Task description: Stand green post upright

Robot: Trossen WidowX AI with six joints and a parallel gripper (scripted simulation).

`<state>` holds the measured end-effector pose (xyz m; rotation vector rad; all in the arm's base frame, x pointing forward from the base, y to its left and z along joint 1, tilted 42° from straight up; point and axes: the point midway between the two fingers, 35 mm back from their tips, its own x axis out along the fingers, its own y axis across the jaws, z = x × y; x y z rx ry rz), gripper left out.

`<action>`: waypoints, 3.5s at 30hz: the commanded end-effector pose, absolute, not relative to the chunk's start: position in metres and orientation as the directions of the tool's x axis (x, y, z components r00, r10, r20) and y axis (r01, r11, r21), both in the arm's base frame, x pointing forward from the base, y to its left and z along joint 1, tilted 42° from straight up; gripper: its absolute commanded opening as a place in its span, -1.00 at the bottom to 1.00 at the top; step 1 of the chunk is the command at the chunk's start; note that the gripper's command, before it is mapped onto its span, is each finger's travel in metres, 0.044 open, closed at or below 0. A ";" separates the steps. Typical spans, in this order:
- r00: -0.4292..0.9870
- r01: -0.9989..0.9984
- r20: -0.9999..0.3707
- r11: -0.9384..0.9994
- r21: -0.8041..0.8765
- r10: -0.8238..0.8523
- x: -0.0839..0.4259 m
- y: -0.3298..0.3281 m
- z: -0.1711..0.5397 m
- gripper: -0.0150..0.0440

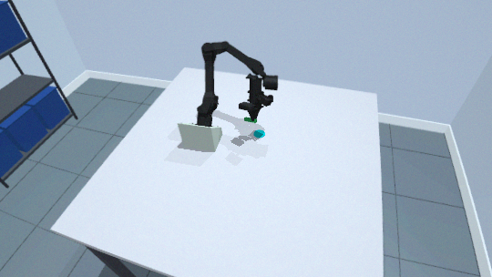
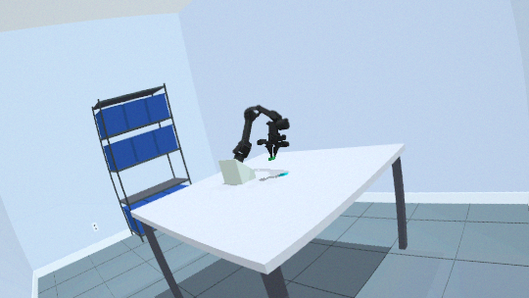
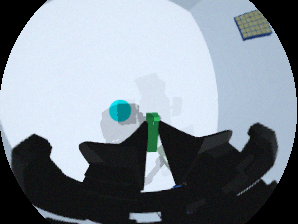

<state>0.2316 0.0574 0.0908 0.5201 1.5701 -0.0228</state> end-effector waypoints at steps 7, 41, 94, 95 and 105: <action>0.060 0.340 -0.967 0.906 0.253 0.248 0.230 0.057 0.087 -0.42; 0.204 0.354 -0.976 0.924 0.147 0.077 0.230 0.057 0.080 -0.42; 0.483 0.422 -0.869 0.898 0.127 -0.105 0.234 0.060 0.085 -0.42; 0.489 0.424 -0.866 0.897 0.128 -0.107 0.235 0.060 0.085 -0.42; 0.541 0.437 -0.831 0.887 0.147 -0.129 0.235 0.061 0.088 -0.42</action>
